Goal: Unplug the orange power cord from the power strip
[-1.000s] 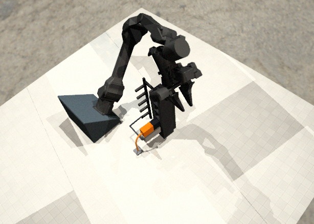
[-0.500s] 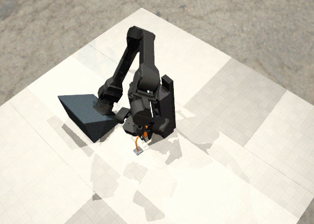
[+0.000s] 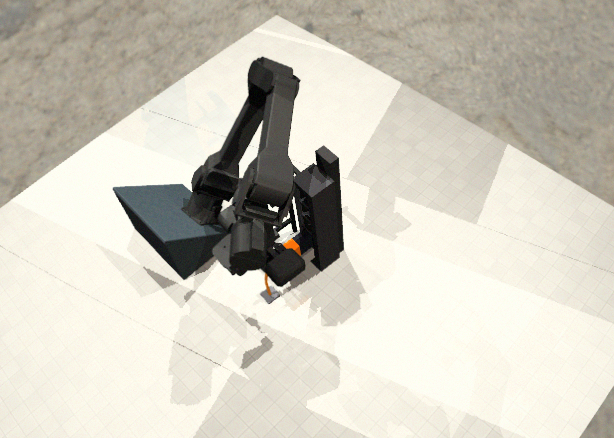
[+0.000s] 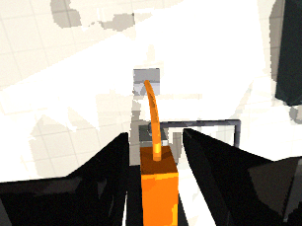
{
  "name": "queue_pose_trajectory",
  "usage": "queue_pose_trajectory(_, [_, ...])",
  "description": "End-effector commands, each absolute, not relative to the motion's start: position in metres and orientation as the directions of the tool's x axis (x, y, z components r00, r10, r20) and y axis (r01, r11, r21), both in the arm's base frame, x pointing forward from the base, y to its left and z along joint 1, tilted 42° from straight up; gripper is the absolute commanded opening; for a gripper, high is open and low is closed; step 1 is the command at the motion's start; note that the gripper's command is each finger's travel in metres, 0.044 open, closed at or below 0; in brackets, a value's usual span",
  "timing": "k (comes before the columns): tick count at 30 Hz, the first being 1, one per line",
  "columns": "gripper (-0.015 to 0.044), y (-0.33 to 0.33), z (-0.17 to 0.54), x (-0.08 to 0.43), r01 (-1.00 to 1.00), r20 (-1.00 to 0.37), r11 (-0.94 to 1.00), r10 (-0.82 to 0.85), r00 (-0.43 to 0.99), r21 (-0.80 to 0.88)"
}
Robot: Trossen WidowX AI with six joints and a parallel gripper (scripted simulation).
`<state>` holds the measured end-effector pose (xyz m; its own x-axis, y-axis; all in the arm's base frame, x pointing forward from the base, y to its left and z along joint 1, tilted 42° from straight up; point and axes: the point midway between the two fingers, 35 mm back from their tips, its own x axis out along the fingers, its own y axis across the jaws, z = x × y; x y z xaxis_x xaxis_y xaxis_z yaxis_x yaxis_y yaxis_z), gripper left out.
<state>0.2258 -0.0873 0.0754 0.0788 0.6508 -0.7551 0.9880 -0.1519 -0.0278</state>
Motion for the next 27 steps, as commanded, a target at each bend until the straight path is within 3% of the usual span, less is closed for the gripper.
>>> queue_pose_trajectory(1, [0.0160, -0.085, 0.076, 0.226, 0.987, -0.755, -0.155, 0.652, 0.073, -0.039])
queue_pose_trajectory(27, [0.0160, -0.057, 0.101, 0.229, 0.987, -0.753, -0.155, 0.654, 0.073, -0.039])
